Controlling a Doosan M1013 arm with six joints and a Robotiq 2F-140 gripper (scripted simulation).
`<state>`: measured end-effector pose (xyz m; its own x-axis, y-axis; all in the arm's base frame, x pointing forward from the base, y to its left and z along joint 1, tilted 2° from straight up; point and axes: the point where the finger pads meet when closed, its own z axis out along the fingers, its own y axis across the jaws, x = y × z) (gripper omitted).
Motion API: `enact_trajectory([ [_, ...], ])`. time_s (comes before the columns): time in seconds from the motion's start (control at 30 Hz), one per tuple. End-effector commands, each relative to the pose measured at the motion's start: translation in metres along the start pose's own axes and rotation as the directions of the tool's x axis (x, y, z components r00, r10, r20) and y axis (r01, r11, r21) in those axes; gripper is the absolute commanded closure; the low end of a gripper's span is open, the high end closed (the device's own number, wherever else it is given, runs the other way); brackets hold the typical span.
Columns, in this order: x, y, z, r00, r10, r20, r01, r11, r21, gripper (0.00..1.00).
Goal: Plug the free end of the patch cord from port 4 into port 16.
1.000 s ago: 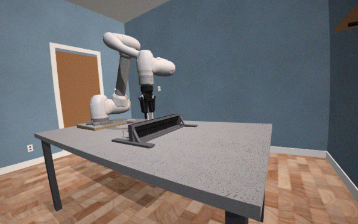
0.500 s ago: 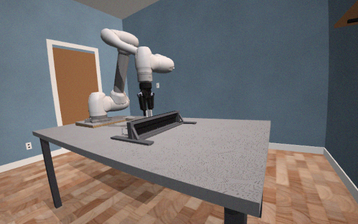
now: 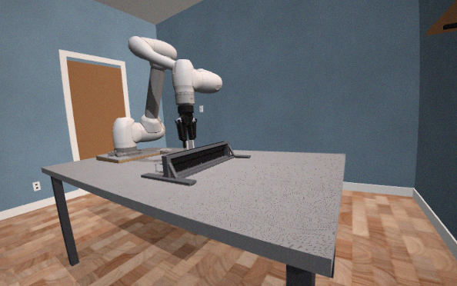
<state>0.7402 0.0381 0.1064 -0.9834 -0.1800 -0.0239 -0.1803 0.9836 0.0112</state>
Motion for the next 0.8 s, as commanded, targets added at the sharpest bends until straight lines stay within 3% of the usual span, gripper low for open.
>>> enact_trajectory([
  [0.0, 0.0000, 0.0000, -0.0002, 1.000, 0.000, 0.000, 0.000, 1.000, 0.000, 0.78],
  [0.77, 0.0000, 0.0000, -0.0025, 1.000, 0.000, 0.000, 0.000, 1.000, 0.000, 0.78],
])
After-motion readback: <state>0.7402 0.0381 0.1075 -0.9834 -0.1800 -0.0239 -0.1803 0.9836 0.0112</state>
